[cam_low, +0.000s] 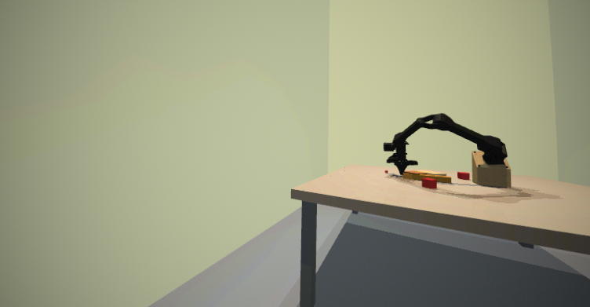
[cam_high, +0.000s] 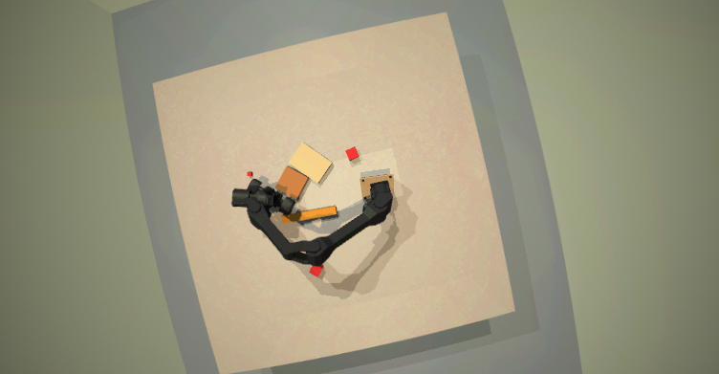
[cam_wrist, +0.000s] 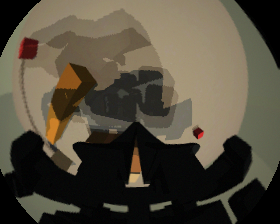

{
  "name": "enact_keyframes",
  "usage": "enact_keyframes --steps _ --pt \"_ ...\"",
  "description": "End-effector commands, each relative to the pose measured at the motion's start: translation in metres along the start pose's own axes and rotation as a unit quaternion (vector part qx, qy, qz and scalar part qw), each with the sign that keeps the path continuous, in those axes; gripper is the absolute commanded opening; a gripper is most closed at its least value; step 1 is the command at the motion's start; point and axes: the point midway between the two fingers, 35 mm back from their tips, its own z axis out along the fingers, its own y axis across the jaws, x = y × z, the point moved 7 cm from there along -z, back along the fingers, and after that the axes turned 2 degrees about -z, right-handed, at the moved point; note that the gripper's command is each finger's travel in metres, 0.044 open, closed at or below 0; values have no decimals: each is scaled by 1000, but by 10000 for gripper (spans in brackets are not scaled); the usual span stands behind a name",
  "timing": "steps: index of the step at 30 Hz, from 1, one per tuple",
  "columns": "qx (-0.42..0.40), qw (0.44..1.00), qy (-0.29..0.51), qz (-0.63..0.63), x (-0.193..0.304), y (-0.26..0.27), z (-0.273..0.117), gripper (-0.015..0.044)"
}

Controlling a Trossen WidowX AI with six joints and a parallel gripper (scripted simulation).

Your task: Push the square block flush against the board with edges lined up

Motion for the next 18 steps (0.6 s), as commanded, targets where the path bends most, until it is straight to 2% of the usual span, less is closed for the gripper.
enact_keyframes --steps 1,18 --pt "5 1000 -6 4 2 -2 3 0" --pt "6 1000 -5 4 23 -3 3 0"
